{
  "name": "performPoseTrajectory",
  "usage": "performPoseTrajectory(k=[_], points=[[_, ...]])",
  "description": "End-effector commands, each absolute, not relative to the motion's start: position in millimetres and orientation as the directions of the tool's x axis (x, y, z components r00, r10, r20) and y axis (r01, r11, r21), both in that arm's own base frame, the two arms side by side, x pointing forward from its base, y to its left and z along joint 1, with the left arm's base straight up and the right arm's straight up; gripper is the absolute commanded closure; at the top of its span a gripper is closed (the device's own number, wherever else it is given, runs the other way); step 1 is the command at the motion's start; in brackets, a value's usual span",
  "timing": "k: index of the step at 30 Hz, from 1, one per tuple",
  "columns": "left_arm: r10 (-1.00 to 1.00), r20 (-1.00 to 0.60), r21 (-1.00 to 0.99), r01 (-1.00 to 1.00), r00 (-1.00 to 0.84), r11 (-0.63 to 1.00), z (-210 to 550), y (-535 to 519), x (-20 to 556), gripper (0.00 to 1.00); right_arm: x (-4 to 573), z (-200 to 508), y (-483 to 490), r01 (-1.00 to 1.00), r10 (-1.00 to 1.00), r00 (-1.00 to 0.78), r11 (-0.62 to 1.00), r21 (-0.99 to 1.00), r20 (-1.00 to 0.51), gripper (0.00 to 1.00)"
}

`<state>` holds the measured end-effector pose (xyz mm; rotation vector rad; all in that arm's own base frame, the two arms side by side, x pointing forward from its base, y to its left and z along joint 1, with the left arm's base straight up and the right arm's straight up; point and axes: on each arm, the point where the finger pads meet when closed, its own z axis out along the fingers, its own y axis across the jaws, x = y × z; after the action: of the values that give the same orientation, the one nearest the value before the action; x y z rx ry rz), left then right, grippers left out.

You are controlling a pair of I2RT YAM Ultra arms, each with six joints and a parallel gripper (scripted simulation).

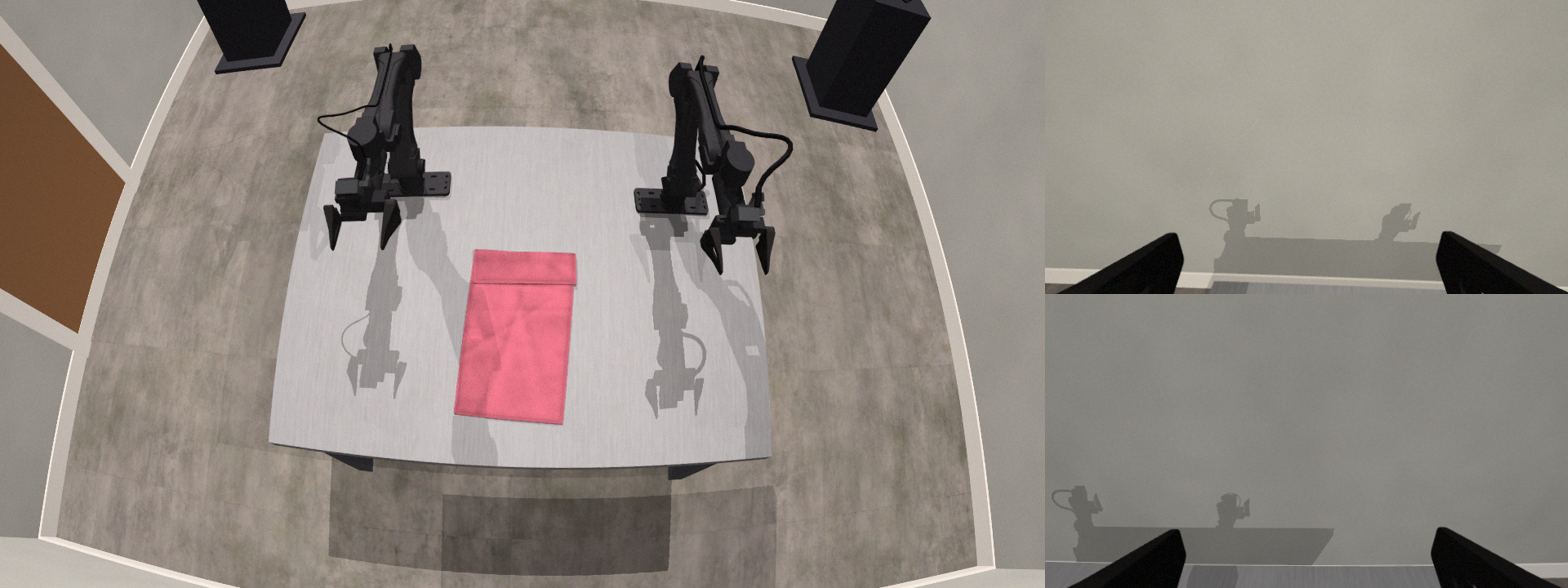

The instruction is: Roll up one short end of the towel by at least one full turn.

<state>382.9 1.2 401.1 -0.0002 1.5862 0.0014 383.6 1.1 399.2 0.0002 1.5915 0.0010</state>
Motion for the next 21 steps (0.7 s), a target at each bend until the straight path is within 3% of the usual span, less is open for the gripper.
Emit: performPoseTrajectory(k=[1,21], points=[[0.000,-1.000,0.000,0.000,0.000,1.000,407.2,1.0,381.6,0.00,381.6,407.2,1.0,0.000,0.000,0.000,1.000,0.000,-1.000,0.00],[0.013,-1.000,0.012,0.016,-0.020,1.000,396.9,-2.8,380.4,0.01,381.6,395.0,3.6,-0.017,-0.011,-0.026,1.000,-0.011,-1.000,0.01]])
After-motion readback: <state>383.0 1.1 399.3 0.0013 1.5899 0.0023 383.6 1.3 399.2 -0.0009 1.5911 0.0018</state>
